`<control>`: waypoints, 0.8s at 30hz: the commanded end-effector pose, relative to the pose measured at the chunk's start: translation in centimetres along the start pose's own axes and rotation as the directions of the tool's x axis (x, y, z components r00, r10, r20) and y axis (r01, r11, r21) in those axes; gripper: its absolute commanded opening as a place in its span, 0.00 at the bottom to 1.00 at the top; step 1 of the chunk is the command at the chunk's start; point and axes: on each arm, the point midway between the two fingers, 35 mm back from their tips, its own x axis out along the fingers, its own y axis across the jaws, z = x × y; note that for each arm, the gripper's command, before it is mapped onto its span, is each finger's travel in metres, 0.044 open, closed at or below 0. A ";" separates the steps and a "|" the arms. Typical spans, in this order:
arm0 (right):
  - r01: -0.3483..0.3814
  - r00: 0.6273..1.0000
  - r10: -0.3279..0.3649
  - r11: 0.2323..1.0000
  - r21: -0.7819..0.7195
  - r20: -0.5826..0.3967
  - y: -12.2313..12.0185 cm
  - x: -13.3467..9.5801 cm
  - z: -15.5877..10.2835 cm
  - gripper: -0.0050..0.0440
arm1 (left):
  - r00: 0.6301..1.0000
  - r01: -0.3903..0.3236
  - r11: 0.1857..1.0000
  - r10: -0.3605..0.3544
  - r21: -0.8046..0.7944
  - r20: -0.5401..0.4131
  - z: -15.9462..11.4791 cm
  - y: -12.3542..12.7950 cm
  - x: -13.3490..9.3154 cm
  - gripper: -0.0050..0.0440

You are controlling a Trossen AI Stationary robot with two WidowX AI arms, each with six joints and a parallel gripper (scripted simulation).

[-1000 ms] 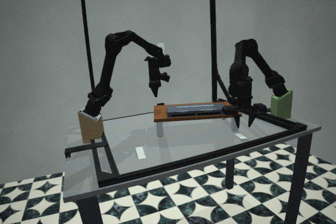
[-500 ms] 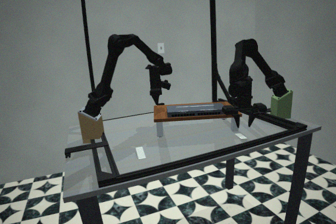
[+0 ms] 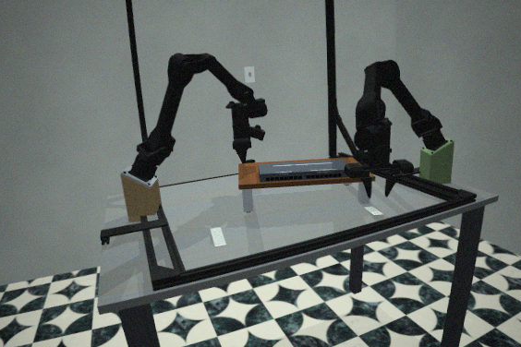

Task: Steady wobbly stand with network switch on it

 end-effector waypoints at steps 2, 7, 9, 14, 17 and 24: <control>-0.001 1.000 0.001 1.000 -0.007 -0.004 0.0 0.1 -0.1 0.10 | 1.000 0.000 1.000 0.000 0.000 0.000 0.0 0.0 0.0 0.59; -0.001 1.000 0.001 1.000 -0.007 -0.004 0.0 0.1 -0.1 0.10 | 1.000 0.000 1.000 0.000 0.000 0.000 0.0 0.0 0.0 0.59; -0.001 1.000 0.001 1.000 -0.007 -0.004 0.0 0.1 -0.1 0.10 | 1.000 0.000 1.000 0.000 0.000 0.000 0.0 0.0 0.0 0.59; -0.001 1.000 0.001 1.000 -0.007 -0.004 0.0 1.7 -0.1 0.10 | 1.000 0.000 1.000 0.000 0.000 0.000 0.0 0.0 0.0 0.59; -0.001 1.000 0.001 1.000 -0.007 -0.004 0.0 1.7 -0.1 0.10 | 1.000 0.000 1.000 0.000 0.000 0.000 0.0 0.0 0.0 0.59; -0.001 1.000 0.001 1.000 -0.007 -0.004 0.0 1.7 -0.1 0.10 | 1.000 0.000 1.000 0.000 0.000 0.000 0.0 0.0 0.0 0.59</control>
